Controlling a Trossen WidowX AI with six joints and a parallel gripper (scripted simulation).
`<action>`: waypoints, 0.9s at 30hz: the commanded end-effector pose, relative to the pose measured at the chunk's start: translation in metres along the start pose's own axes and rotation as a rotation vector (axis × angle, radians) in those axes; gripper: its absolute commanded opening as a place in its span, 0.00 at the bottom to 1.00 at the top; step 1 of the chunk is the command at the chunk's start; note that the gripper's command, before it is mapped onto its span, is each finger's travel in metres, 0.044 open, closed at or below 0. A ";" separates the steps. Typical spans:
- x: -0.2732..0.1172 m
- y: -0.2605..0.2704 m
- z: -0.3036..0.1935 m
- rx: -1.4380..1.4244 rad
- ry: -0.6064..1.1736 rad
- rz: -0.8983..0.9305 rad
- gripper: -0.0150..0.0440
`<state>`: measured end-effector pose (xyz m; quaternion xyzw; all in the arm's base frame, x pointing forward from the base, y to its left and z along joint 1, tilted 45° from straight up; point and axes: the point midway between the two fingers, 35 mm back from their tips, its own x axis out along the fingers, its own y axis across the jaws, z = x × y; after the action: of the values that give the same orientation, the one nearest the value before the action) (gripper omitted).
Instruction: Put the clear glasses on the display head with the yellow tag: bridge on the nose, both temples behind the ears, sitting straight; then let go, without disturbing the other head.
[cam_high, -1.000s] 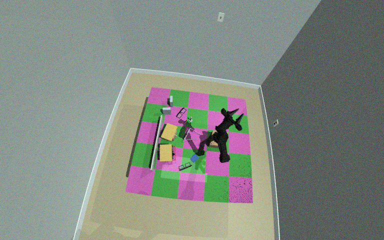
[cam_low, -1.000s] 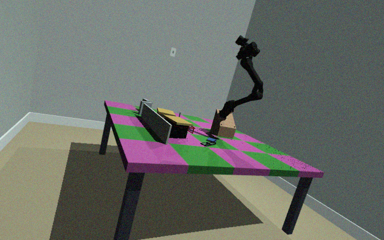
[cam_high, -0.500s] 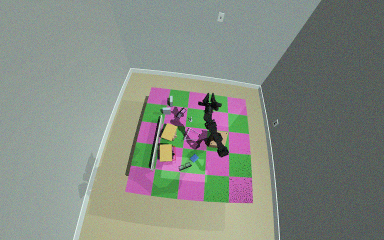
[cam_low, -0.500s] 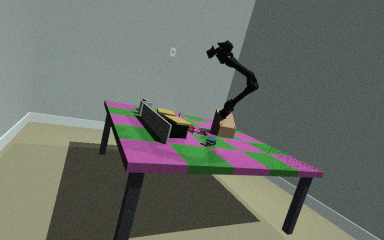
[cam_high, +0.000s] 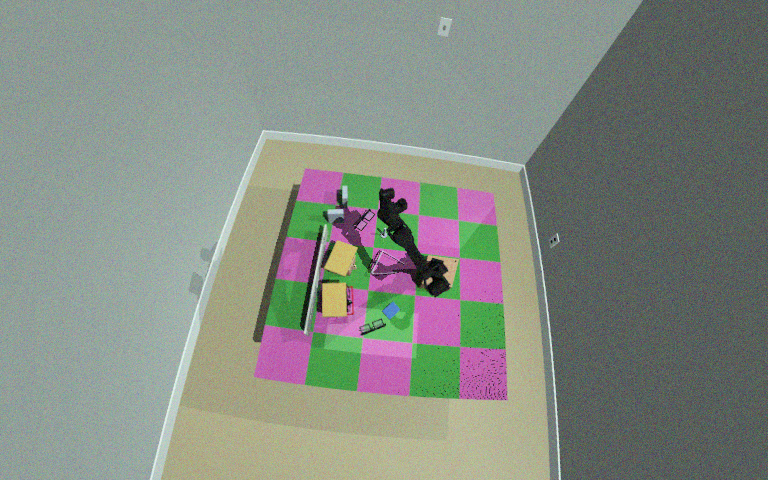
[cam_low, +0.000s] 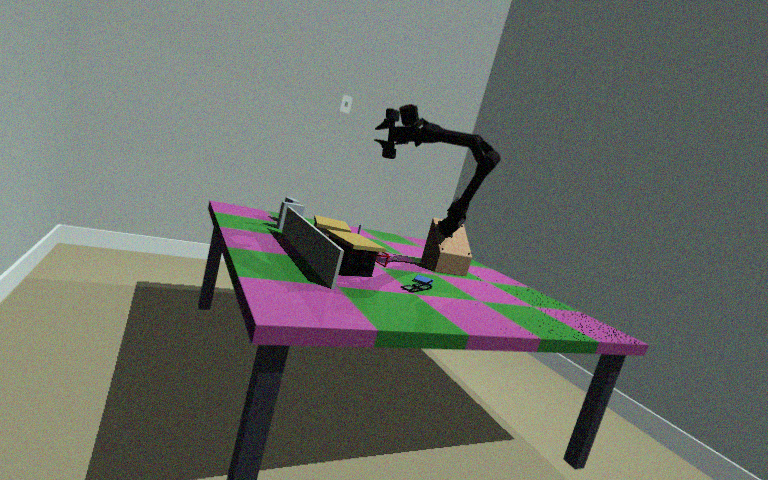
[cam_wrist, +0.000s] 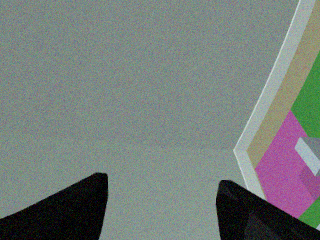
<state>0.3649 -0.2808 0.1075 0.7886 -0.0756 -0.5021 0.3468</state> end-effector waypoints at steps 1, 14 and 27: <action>0.021 -0.068 -0.018 -0.168 0.073 -0.227 0.59; 0.009 -0.276 -0.042 -0.568 0.419 -0.927 0.59; -0.043 -0.369 -0.038 -0.644 0.650 -1.294 0.59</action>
<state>0.2950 0.0294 -0.0806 0.6456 0.6440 -0.3534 0.2087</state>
